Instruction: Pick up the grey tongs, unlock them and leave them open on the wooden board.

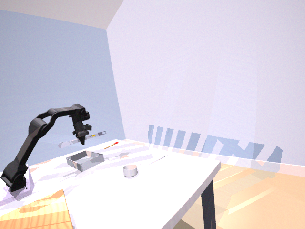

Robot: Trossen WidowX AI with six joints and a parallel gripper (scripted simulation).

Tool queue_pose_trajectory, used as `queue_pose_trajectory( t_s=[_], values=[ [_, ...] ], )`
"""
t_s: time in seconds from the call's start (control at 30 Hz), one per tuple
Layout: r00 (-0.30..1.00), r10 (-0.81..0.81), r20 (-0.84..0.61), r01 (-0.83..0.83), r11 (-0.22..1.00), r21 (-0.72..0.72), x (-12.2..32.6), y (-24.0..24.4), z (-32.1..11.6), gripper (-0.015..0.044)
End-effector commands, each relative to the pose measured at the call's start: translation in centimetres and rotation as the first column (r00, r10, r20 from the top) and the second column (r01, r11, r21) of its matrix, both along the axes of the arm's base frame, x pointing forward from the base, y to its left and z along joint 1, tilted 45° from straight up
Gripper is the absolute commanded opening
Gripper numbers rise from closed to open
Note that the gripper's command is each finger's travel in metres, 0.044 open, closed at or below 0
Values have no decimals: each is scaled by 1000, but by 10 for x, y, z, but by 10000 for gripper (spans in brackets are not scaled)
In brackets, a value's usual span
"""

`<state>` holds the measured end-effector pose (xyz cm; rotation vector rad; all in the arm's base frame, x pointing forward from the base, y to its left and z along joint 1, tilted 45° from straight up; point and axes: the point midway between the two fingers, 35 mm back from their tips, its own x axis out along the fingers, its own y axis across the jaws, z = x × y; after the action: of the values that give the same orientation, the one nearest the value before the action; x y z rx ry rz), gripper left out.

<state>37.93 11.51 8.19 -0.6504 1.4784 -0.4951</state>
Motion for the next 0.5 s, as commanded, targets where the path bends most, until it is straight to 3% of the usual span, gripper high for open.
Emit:
queue_pose_trajectory(
  t_s=[0.0, 0.47],
  values=[
    [997, -46, 59, 46, 999, 4, -2, -17, 21, -150],
    [949, -219, 229, 217, 976, 32, -20, -80, 81, -150]
  ],
)
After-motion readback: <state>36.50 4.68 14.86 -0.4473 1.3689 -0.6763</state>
